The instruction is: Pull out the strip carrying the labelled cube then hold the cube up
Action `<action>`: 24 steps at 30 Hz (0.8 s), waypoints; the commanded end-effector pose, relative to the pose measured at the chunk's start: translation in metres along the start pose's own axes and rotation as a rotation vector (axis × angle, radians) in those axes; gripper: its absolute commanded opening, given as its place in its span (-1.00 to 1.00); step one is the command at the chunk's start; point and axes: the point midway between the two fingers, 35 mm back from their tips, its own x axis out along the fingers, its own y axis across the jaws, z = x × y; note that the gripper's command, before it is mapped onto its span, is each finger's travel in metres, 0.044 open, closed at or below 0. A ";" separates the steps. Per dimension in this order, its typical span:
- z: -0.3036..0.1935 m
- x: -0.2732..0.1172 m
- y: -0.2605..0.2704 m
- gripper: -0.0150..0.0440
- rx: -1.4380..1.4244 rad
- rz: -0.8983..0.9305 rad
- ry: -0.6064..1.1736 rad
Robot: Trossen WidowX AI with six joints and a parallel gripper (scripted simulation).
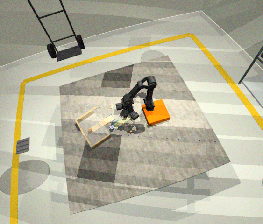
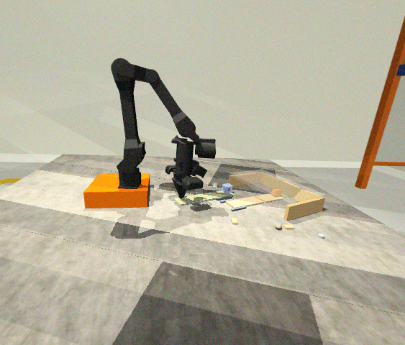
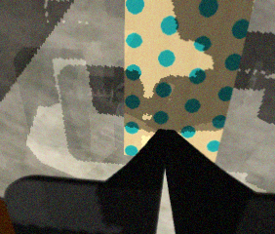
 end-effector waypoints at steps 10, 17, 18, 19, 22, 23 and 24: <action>0.031 -0.032 0.000 -0.05 0.120 -0.012 -0.018; 0.053 -0.034 0.002 0.58 0.123 -0.012 -0.020; 0.056 -0.034 0.002 0.67 0.123 -0.012 -0.020; 0.060 -0.035 0.002 0.75 0.123 -0.012 -0.021; 0.070 -0.036 0.003 1.00 0.123 -0.011 -0.021; 0.074 -0.036 0.003 1.00 0.123 -0.011 -0.022; 0.078 -0.036 0.003 1.00 0.123 -0.011 -0.022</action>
